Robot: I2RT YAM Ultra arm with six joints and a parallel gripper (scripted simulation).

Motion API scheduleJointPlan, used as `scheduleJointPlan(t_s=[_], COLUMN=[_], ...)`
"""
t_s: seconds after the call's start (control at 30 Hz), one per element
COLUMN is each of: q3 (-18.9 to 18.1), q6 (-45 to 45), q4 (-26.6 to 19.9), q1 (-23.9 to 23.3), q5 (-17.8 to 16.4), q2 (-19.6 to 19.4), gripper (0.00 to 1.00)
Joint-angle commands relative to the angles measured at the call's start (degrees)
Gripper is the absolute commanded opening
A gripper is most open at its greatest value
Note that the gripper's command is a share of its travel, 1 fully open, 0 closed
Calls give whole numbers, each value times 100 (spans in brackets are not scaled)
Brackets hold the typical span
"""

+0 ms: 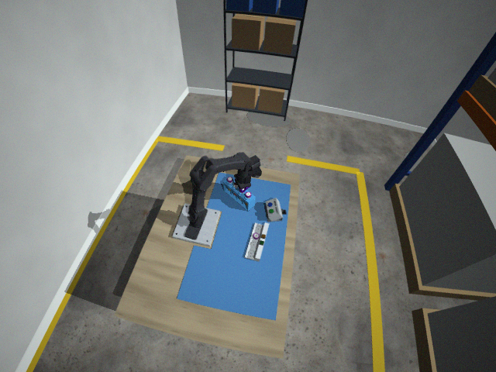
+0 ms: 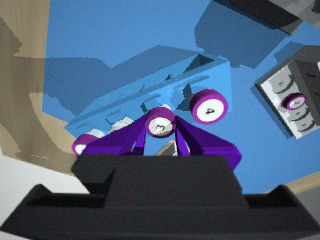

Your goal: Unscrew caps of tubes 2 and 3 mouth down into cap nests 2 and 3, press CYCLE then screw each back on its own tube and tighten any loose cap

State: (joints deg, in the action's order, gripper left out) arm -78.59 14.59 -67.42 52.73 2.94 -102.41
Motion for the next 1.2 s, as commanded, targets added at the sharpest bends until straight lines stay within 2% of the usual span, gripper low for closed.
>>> scheduleJointPlan(t_s=[0.0, 0.03, 0.1, 0.6, 0.67, 1.17], q3=[-30, -31, -31, -39, -39, -46], q6=[-1515, -1802, -1802, -6098, -6098, -10395], q4=[19, 19, 19, 9, 9, -1], q1=[-2, -2, -2, -2, -2, -2], q5=[34, 34, 34, 33, 33, 33], q2=[31, 31, 31, 33, 33, 34], gripper=[0, 0, 0, 0, 0, 0])
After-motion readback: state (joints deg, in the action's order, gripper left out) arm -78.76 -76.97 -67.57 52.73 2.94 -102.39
